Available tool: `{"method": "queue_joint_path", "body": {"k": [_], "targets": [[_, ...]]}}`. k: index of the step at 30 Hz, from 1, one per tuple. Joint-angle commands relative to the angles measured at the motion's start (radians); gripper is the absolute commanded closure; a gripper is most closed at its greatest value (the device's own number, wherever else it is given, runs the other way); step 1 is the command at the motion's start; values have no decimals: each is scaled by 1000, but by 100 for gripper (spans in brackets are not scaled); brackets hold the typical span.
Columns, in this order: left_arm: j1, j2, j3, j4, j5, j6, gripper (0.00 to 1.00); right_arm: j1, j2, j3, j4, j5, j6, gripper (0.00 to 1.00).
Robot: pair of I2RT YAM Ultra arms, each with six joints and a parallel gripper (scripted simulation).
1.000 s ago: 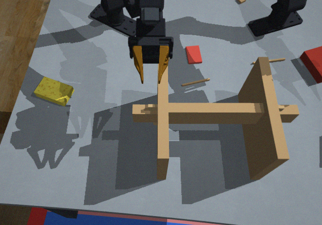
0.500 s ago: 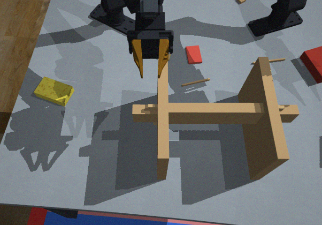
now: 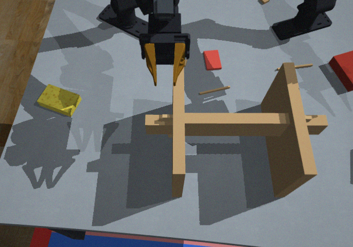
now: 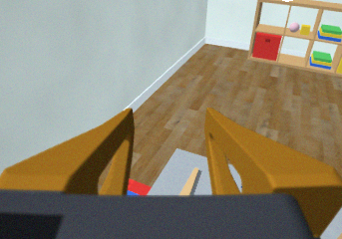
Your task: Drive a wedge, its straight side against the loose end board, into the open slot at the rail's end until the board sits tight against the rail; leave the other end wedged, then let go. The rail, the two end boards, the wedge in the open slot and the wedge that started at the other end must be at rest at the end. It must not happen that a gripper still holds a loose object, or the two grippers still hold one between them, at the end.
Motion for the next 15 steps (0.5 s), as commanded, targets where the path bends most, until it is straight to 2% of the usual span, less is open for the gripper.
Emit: {"method": "queue_joint_path", "body": {"k": [1,8,9,15], "targets": [[-5,-5,34,20,-3,4,60,3,-23,23,33,2,-2,64],[-5,-5,34,20,-3,4,60,3,-23,23,33,2,-2,64],[-5,-5,34,20,-3,4,60,3,-23,23,33,2,-2,100],[-5,-5,34,20,-3,4,60,3,-23,23,33,2,-2,100]]}}
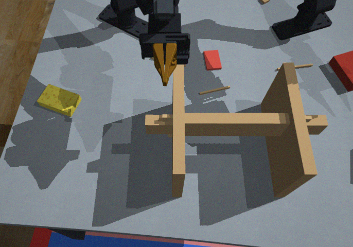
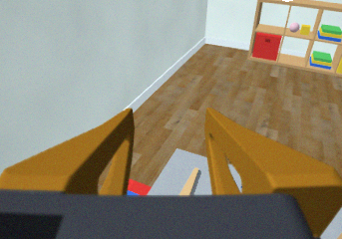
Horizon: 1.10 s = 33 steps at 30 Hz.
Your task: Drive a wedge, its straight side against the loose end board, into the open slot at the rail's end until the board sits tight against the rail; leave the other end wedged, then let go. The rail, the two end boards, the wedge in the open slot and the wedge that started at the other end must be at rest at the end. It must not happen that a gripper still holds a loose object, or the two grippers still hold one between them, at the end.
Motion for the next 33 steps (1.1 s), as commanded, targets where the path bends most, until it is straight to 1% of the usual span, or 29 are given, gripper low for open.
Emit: {"method": "queue_joint_path", "body": {"k": [1,10,11,12,14,15,22,24,25,28,29,31,32,33], "targets": [[-5,-5,34,20,-3,4,60,3,-23,23,33,2,-2,100],[-5,-5,34,20,-3,4,60,3,-23,23,33,2,-2,100],[-5,-5,34,20,-3,4,60,-18,26,49,-37,-14,11,100],[-5,-5,34,20,-3,4,60,-17,24,51,-69,-19,16,100],[-5,-5,34,20,-3,4,60,-17,24,51,-69,-19,16,100],[-5,-5,34,20,-3,4,60,-3,22,69,-108,-26,22,100],[-5,-5,34,20,-3,4,60,-32,102,233,-425,-79,80,100],[-5,-5,34,20,-3,4,60,-36,125,252,-521,-92,98,100],[-5,-5,34,20,-3,4,60,-40,138,312,-551,-101,102,100],[-5,-5,34,20,-3,4,60,-48,176,395,-685,-122,126,100],[-5,-5,34,20,-3,4,60,-50,189,397,-733,-128,135,100],[-5,-5,34,20,-3,4,60,-50,189,397,-733,-128,135,100],[-5,-5,34,20,-3,4,60,-54,210,415,-797,-139,145,100],[-5,-5,34,20,-3,4,60,-58,223,487,-828,-145,146,100]]}}
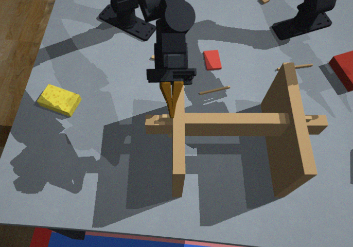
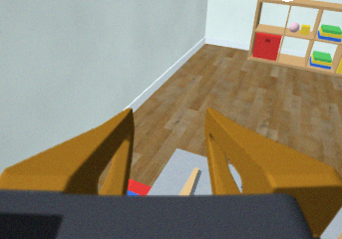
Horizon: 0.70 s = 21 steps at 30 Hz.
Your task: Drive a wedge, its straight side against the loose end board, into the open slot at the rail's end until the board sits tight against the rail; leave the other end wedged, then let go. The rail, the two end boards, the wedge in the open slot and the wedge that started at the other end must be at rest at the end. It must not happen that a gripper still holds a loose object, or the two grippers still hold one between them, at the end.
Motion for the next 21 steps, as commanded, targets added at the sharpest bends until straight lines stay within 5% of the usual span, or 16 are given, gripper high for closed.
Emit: {"method": "queue_joint_path", "body": {"k": [1,21], "targets": [[-5,-5,34,20,-3,4,60,-19,29,136,-181,-36,34,100],[-5,-5,34,20,-3,4,60,-58,223,550,-743,-124,128,100]]}}
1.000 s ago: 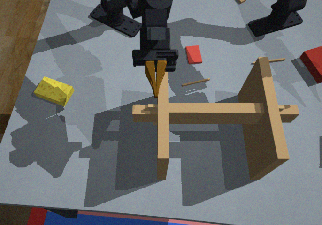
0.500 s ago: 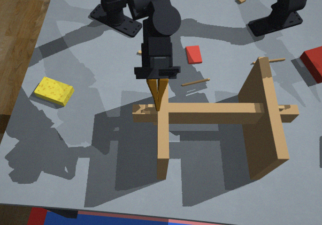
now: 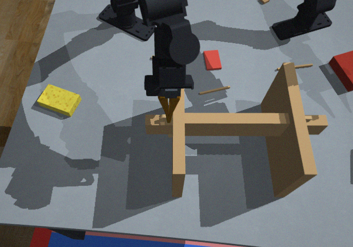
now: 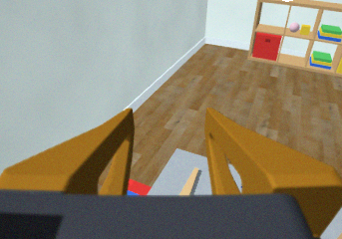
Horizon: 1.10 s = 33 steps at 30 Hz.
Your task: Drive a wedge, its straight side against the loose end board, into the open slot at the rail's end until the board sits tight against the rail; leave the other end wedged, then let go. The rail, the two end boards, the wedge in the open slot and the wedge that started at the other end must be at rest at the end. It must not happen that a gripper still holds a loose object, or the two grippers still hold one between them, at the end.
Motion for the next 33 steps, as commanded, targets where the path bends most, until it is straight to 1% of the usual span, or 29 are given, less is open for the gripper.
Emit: {"method": "queue_joint_path", "body": {"k": [1,5,8,11,14,17,20,28,31,32,33], "targets": [[-5,-5,34,20,-3,4,60,-16,-3,92,-98,-17,20,100],[-5,-5,34,20,-3,4,60,-24,36,169,-246,-43,52,100],[-5,-5,34,20,-3,4,60,-29,62,227,-317,-55,63,100],[-5,-5,34,20,-3,4,60,-30,71,244,-335,-58,66,100],[-5,-5,34,20,-3,4,60,-36,100,296,-383,-62,69,100],[-5,-5,34,20,-3,4,60,-37,86,322,-400,-61,73,100],[-5,-5,34,20,-3,4,60,-19,62,328,-372,-47,71,100],[-5,-5,34,20,-3,4,60,-29,63,333,-338,-45,70,100],[-5,-5,34,20,-3,4,60,-29,57,315,-330,-45,70,100],[-5,-5,34,20,-3,4,60,-29,63,269,-332,-45,70,100],[-5,-5,34,20,-3,4,60,-29,66,277,-328,-45,70,100]]}}
